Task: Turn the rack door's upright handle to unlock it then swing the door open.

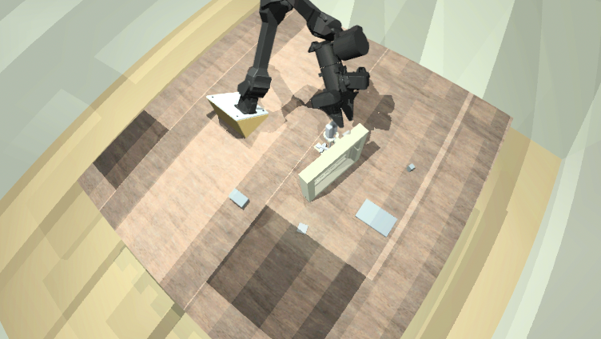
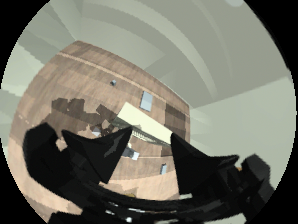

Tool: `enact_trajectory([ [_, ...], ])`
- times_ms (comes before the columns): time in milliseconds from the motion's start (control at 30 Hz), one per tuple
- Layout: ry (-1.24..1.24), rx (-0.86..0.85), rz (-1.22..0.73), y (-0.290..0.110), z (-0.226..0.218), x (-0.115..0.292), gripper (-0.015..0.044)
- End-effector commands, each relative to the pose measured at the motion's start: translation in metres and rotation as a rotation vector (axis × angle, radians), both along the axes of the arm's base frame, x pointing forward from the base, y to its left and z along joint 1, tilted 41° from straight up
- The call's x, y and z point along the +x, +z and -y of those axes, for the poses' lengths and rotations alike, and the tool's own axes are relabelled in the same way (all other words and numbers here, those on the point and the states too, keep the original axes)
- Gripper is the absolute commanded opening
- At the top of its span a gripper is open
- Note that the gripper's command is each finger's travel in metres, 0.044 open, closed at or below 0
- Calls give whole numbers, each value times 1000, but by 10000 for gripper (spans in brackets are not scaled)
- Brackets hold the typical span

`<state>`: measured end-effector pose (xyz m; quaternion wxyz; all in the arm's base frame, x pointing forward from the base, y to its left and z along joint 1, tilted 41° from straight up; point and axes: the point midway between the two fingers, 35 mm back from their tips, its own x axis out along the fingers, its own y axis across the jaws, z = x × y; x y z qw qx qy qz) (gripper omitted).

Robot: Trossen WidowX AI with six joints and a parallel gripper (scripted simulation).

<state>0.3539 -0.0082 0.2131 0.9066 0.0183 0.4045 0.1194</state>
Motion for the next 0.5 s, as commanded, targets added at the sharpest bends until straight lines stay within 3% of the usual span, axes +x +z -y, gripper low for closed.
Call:
enact_trajectory([
  [0, 28, 50, -116, -9, 2, -3, 289],
  [467, 85, 267, -460, -24, 2, -21, 289],
])
